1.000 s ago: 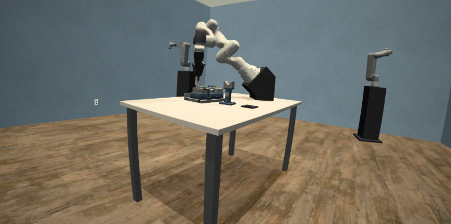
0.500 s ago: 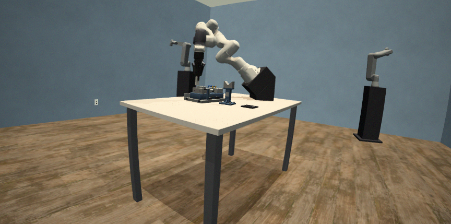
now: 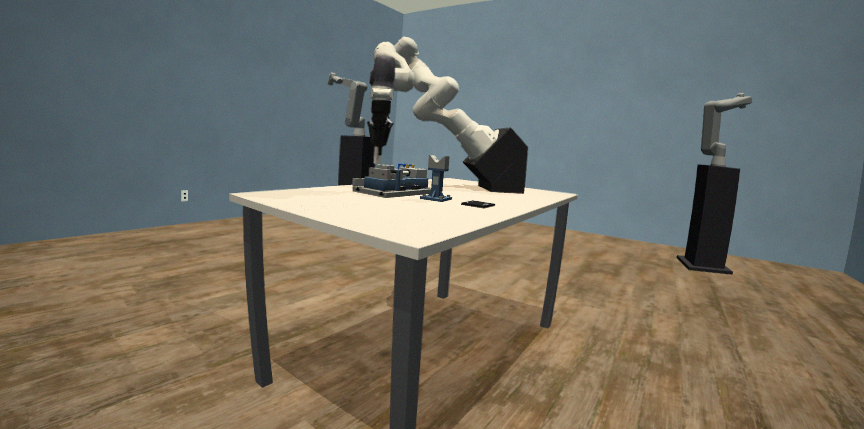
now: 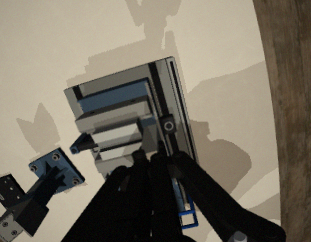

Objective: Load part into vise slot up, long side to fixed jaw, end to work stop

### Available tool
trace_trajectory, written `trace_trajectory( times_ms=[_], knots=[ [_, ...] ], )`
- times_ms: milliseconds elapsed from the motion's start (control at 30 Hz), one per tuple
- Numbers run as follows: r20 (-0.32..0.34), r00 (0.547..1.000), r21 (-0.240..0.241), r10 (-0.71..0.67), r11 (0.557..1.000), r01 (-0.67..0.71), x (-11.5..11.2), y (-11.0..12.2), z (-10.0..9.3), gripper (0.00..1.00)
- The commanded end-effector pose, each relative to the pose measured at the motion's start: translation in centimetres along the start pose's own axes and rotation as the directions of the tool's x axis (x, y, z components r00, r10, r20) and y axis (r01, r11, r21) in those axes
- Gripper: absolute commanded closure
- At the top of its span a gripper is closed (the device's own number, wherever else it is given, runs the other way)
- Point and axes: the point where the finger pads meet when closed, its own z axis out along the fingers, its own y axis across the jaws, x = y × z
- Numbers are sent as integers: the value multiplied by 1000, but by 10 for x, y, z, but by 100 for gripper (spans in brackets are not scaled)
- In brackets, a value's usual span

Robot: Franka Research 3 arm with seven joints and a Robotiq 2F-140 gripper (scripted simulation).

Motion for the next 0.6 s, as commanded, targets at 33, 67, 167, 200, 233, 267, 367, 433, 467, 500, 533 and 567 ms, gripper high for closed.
trace_trajectory(
  times_ms=[33,67,167,200,233,267,367,433,467,500,533,567],
  knots=[
    [-2,1000,-1,5,1000,-5,1,1,2,100],
    [-2,1000,-1,5,1000,-5,1,1,2,100],
    [-2,1000,-1,5,1000,-5,1,1,3,100],
    [-2,1000,-1,5,1000,-5,1,1,3,100],
    [-2,1000,-1,5,1000,-5,1,1,3,100],
    [-2,1000,-1,5,1000,-5,1,1,4,100],
    [-2,1000,-1,5,1000,-5,1,1,4,100],
    [-2,1000,-1,5,1000,-5,1,1,5,100],
    [-2,1000,-1,5,1000,-5,1,1,5,100],
    [-2,1000,-1,5,1000,-5,1,1,6,100],
    [-2,1000,-1,5,1000,-5,1,1,6,100],
    [-2,1000,-1,5,1000,-5,1,1,6,100]
  ],
)
